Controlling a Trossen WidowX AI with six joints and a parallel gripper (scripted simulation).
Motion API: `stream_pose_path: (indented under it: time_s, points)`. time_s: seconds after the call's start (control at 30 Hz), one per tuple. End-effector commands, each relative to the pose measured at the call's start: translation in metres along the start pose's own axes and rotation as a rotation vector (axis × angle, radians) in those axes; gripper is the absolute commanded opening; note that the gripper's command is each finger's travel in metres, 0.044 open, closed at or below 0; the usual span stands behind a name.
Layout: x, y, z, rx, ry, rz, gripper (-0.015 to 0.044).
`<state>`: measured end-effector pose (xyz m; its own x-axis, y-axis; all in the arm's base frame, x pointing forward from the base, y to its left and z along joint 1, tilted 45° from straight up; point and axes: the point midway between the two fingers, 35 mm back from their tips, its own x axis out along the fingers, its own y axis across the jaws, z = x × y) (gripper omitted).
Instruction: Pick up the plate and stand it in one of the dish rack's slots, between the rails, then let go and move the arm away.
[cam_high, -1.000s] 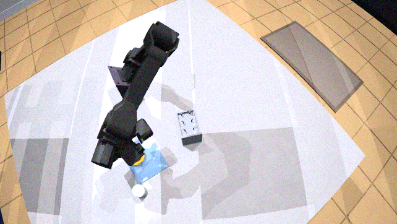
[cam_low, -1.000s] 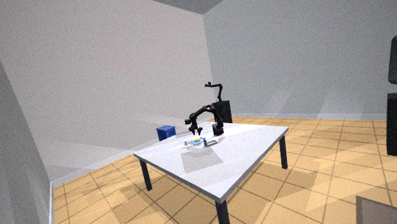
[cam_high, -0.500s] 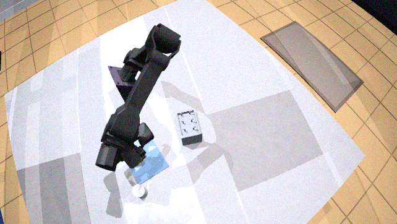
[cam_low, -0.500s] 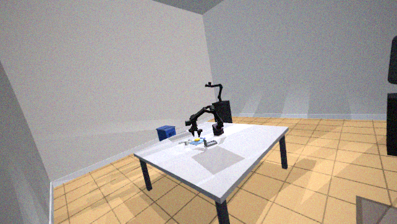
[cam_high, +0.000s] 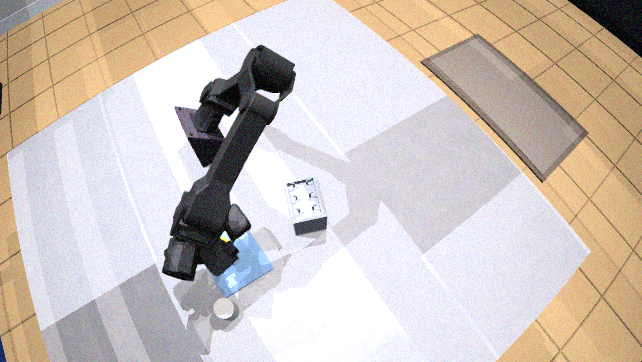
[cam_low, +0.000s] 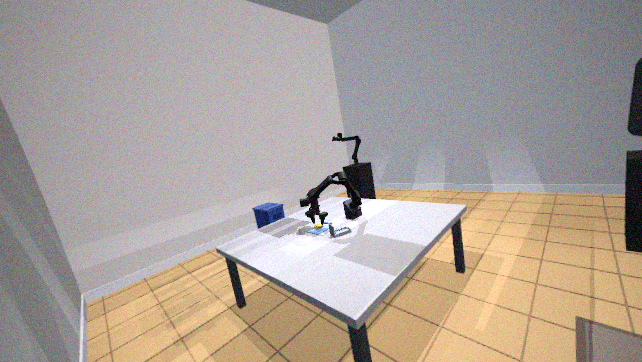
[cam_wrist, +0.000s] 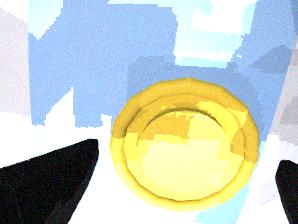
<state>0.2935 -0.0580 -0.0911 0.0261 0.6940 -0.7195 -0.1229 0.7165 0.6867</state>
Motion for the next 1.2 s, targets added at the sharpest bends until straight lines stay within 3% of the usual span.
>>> stream_pose_path:
  time_s: [0.0,0.57,0.9,1.17]
  points:
    - [0.008,0.001,-0.001,0.007,0.003,0.01,0.04]
    - [0.02,0.002,-0.002,0.006,0.002,0.012,0.0392]
    - [0.02,0.002,-0.002,0.006,0.002,0.012,0.0326]
    - [-0.01,-0.003,0.003,0.007,0.002,0.005,0.0116]
